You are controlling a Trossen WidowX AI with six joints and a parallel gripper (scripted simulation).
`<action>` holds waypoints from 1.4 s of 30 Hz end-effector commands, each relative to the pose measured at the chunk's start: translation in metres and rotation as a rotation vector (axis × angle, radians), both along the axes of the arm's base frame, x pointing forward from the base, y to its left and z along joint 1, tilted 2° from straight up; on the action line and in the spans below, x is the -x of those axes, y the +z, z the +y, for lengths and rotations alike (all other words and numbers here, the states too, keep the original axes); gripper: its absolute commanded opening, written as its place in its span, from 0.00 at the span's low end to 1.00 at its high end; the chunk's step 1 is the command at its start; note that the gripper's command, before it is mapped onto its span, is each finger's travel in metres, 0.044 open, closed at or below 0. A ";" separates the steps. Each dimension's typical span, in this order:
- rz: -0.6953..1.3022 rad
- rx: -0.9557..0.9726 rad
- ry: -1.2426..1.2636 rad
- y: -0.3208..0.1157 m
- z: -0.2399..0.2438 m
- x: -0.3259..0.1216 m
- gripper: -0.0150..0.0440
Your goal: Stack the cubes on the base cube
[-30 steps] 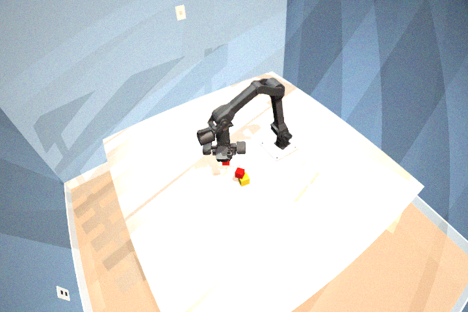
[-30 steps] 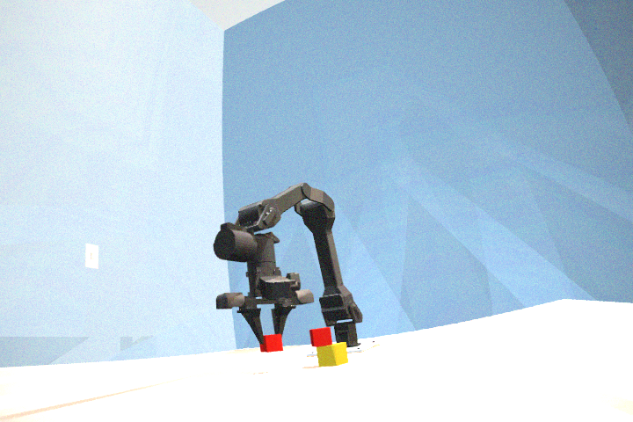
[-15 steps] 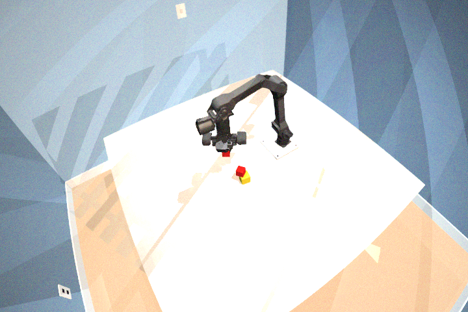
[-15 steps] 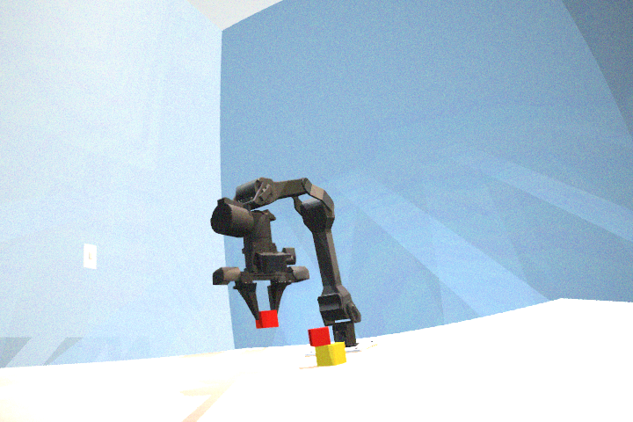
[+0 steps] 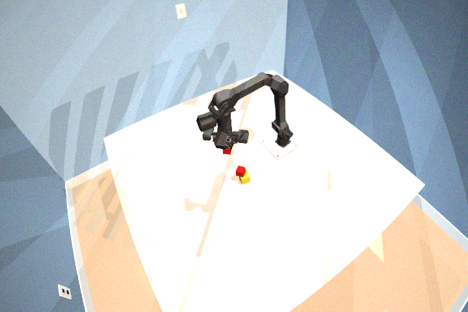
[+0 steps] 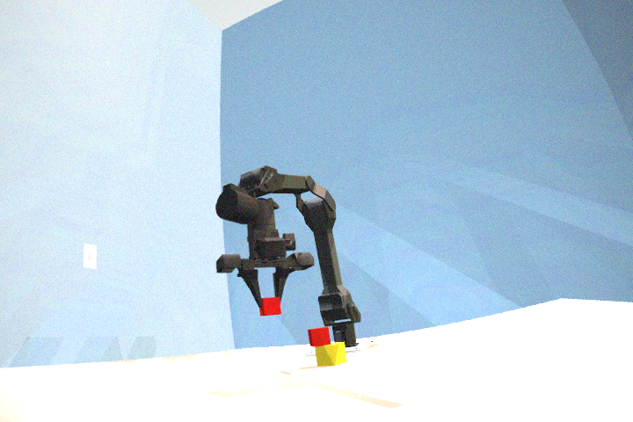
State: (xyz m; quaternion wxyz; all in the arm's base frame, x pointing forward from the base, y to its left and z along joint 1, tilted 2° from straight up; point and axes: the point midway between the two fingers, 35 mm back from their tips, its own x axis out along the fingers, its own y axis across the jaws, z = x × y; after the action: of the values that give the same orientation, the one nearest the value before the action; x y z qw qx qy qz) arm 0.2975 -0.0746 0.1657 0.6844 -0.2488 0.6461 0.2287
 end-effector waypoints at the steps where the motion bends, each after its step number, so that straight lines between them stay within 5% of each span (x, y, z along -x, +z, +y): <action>1: 0.001 -0.010 -0.101 0.000 0.009 -0.001 0.43; 42: 0.000 -0.089 -1.257 -0.005 0.091 0.001 0.43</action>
State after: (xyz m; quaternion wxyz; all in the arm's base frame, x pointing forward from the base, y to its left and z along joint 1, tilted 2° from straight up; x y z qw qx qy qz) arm 0.2971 0.0101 0.1615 0.7052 0.1780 0.6668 -0.1623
